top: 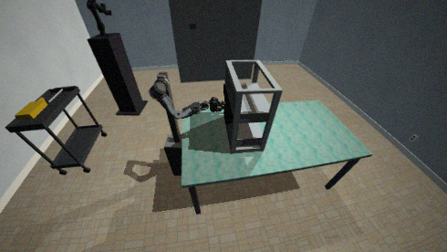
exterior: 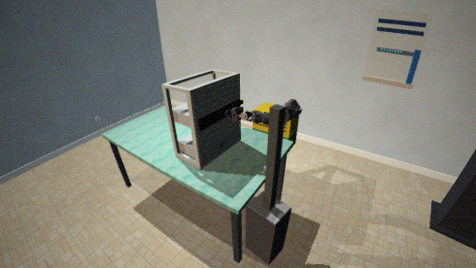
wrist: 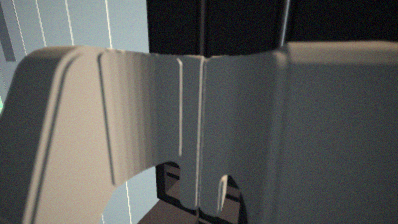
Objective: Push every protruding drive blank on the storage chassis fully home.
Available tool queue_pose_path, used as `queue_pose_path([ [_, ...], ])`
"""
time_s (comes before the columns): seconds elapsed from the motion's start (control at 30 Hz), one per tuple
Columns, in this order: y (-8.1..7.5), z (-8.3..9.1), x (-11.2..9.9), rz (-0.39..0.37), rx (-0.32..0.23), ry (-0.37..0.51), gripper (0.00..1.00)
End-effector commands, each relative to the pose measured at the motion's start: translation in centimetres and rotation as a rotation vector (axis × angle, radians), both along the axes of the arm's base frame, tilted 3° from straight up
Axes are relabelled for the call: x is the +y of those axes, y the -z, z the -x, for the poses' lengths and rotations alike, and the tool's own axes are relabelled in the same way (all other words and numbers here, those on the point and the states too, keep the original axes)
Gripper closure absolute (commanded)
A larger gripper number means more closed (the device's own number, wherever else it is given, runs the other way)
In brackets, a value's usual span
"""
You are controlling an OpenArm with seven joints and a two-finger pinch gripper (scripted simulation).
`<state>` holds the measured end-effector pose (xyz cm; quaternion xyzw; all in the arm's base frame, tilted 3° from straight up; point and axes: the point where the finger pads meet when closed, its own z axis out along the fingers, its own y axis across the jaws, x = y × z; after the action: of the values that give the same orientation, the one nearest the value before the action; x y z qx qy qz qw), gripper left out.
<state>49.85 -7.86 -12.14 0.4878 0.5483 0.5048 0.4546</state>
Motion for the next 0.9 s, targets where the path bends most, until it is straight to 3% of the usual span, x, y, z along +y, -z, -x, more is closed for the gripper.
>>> queue_pose_path([
  [0.0,-3.83,-0.54,0.56,-0.009,-0.122,-0.015,1.0],
  [0.87,-4.35,-0.73,0.66,-0.009,-0.123,-0.015,1.0],
])
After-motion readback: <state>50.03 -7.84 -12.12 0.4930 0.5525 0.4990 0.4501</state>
